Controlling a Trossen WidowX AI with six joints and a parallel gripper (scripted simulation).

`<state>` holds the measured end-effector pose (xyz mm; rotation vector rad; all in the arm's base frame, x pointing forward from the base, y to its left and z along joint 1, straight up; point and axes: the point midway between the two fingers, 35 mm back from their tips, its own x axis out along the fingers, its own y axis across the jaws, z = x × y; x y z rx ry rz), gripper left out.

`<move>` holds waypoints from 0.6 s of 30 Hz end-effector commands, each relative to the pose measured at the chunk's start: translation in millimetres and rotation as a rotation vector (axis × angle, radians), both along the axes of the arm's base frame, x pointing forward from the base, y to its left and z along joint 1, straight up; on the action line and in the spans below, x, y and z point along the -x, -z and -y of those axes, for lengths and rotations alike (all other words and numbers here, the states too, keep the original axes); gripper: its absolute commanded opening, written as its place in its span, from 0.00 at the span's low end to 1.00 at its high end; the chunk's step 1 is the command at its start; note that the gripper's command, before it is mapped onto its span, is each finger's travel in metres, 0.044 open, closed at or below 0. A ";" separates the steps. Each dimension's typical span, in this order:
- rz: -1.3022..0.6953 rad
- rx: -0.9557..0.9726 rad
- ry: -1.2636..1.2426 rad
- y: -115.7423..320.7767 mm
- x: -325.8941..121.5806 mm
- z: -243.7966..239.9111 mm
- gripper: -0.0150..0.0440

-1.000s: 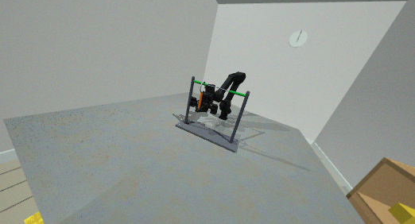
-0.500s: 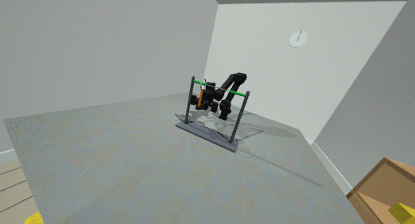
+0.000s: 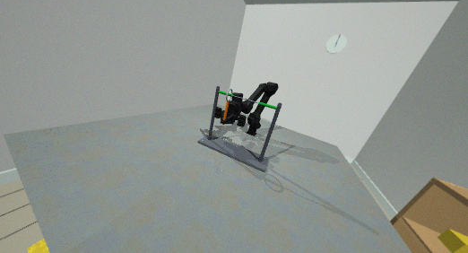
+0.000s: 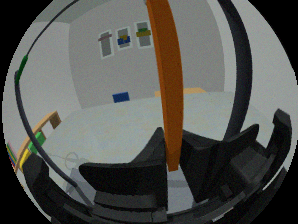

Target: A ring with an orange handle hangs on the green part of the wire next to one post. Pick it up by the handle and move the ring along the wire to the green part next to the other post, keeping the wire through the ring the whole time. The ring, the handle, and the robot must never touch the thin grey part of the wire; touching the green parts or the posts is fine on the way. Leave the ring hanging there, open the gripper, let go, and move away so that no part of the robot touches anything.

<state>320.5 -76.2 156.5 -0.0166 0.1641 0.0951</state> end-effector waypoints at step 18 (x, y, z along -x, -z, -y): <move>0.003 0.004 -0.005 -1.8 -0.2 -6.4 0.00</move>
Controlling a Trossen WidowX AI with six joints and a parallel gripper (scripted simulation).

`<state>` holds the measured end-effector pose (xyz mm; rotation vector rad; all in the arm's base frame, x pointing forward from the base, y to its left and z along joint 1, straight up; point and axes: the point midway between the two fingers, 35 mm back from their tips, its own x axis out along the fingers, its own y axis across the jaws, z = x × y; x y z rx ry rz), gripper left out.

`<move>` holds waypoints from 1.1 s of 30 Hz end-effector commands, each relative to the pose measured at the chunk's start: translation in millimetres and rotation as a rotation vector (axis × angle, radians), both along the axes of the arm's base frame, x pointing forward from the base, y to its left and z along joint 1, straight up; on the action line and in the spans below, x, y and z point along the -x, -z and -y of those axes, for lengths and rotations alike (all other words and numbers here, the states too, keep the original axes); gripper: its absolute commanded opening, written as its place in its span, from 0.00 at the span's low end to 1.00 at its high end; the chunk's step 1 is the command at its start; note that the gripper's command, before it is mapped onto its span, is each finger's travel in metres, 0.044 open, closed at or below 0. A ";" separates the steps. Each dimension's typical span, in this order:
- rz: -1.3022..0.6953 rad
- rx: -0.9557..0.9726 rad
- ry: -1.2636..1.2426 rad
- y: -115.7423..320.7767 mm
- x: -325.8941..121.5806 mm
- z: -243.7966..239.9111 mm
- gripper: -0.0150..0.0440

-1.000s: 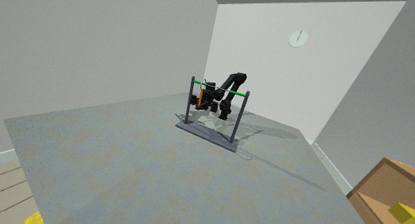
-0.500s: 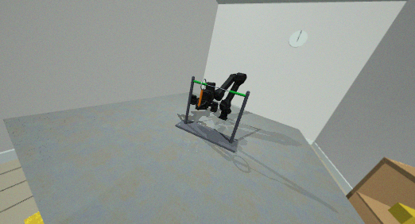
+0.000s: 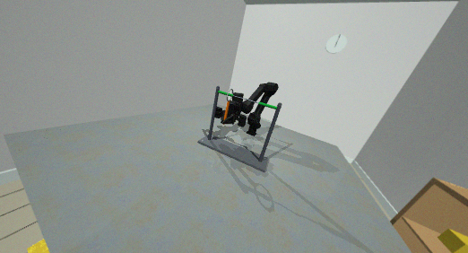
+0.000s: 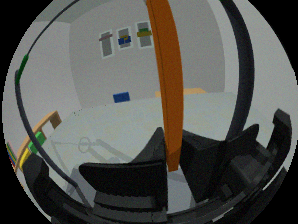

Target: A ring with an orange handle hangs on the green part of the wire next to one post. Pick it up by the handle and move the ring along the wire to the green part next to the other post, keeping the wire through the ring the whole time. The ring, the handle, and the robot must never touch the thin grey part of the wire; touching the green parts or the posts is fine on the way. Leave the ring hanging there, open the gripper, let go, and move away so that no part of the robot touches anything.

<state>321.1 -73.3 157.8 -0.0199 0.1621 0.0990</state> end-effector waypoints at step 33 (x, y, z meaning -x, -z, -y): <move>-0.006 -0.016 0.003 -0.7 2.9 -38.1 0.00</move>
